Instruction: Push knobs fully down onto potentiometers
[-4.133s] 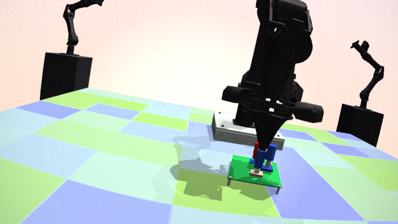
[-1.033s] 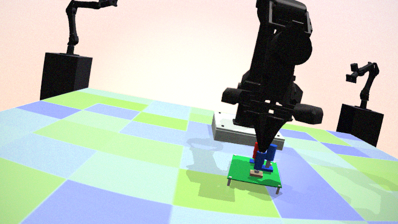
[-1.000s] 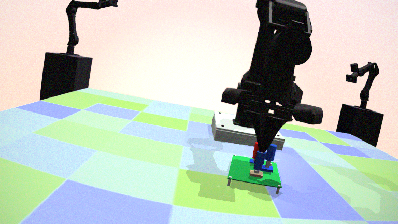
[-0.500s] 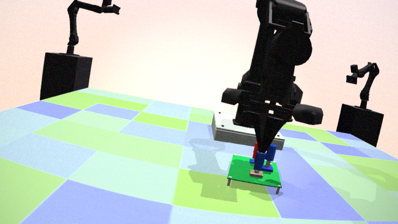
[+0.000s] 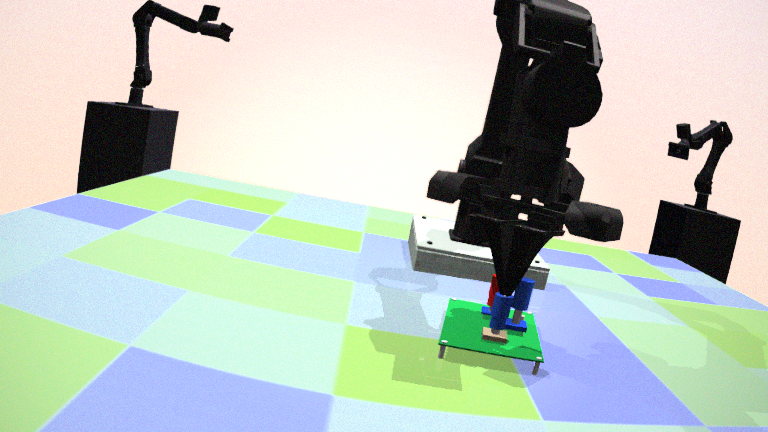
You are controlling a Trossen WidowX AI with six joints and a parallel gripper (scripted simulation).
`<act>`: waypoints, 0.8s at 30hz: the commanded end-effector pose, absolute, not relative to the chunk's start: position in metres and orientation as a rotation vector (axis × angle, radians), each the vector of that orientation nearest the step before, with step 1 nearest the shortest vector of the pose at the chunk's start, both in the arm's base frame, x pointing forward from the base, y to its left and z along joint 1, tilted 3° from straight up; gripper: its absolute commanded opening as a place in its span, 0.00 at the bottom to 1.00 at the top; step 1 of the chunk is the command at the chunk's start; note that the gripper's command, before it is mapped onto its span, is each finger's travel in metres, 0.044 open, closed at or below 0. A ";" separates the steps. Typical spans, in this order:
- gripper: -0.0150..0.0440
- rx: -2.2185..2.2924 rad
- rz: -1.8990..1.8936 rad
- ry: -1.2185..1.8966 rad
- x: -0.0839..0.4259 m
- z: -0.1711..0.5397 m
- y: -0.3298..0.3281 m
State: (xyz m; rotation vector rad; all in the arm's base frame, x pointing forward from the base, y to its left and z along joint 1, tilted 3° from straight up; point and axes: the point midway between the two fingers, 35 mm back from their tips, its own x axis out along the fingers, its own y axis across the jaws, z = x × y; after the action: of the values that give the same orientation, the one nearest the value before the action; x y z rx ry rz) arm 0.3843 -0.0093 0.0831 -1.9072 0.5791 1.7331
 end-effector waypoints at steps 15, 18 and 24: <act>0.25 -1.900 1.749 0.585 0.386 0.073 -0.010; 0.25 -1.900 1.749 0.585 0.386 0.077 -0.010; 0.25 -1.900 1.749 0.585 0.385 0.087 -0.010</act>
State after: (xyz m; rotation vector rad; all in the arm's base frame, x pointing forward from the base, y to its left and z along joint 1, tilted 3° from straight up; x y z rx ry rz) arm 0.3848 -0.0094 0.0866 -1.9035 0.5811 1.7384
